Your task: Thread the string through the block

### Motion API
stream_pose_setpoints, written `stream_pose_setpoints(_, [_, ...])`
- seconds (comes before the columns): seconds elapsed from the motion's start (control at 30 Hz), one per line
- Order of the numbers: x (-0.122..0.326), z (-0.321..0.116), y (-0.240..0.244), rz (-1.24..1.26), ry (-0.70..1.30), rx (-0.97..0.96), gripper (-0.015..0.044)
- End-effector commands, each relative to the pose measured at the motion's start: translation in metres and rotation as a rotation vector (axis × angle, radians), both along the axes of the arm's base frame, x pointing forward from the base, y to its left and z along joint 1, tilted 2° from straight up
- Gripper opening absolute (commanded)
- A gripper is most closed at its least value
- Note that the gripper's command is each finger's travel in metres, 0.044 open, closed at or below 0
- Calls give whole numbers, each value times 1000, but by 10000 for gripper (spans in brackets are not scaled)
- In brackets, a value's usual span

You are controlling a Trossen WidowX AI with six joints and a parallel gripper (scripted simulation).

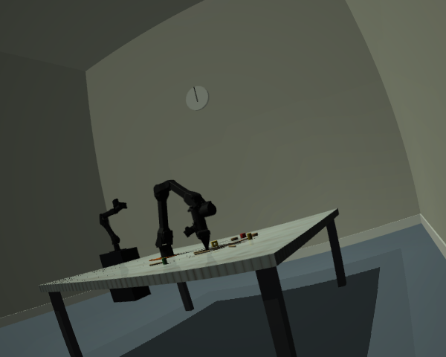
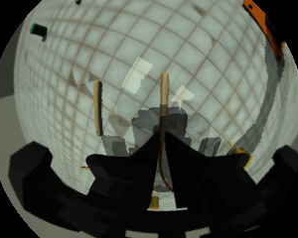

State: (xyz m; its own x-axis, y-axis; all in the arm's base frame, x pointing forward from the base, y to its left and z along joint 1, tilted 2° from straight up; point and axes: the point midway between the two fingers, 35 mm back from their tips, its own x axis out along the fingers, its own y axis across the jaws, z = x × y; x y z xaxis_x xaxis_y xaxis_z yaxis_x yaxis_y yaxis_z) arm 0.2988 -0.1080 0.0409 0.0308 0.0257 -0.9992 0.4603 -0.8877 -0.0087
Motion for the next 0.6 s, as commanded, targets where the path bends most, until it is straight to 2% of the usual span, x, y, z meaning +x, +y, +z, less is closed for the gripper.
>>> stream_pose_setpoints(0.0, [0, 5, 0, 0, -2, -1, 0])
stream_pose_setpoints(0.57, [1, 27, -1, 0, -1, -1, 0])
